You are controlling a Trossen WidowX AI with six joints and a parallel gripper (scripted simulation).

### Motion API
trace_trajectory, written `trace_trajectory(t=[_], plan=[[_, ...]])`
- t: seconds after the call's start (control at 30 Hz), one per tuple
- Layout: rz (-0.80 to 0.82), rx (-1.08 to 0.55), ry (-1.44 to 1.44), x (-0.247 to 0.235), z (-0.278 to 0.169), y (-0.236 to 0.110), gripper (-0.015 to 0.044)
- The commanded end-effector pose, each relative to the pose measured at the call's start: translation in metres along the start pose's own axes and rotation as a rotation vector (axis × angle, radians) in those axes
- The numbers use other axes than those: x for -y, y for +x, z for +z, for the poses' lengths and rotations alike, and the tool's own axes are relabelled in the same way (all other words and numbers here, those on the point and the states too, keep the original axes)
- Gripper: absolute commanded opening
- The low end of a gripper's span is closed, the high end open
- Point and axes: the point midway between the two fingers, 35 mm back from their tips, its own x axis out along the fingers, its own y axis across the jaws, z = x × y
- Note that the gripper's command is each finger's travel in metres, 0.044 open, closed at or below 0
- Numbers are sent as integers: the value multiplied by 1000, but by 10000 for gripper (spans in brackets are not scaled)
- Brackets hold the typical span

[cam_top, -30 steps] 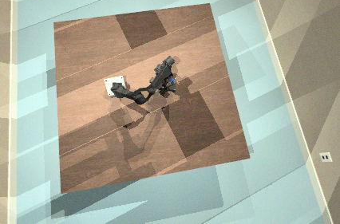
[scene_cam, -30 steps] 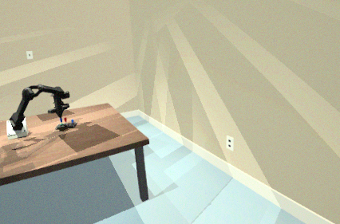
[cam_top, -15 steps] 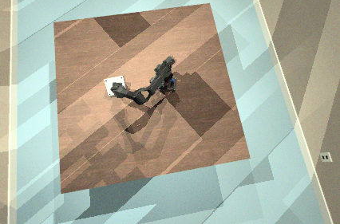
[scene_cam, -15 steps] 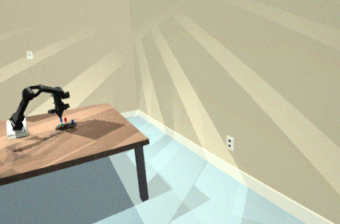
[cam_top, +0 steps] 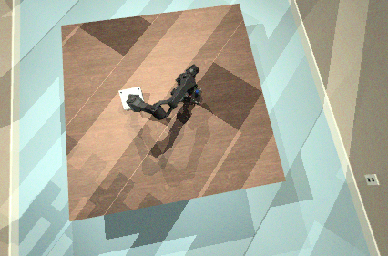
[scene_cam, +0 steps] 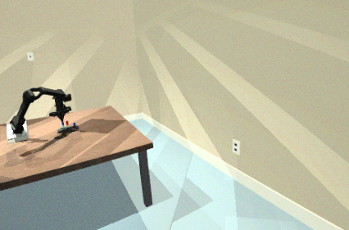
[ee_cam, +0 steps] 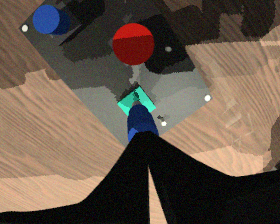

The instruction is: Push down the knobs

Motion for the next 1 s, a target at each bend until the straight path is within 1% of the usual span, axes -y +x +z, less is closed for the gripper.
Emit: trace_trajectory(t=[0.0, 0.97], plan=[[-1, 5, -3, 0, 1, 2, 0], [-1, 5, -3, 0, 1, 8, 0]])
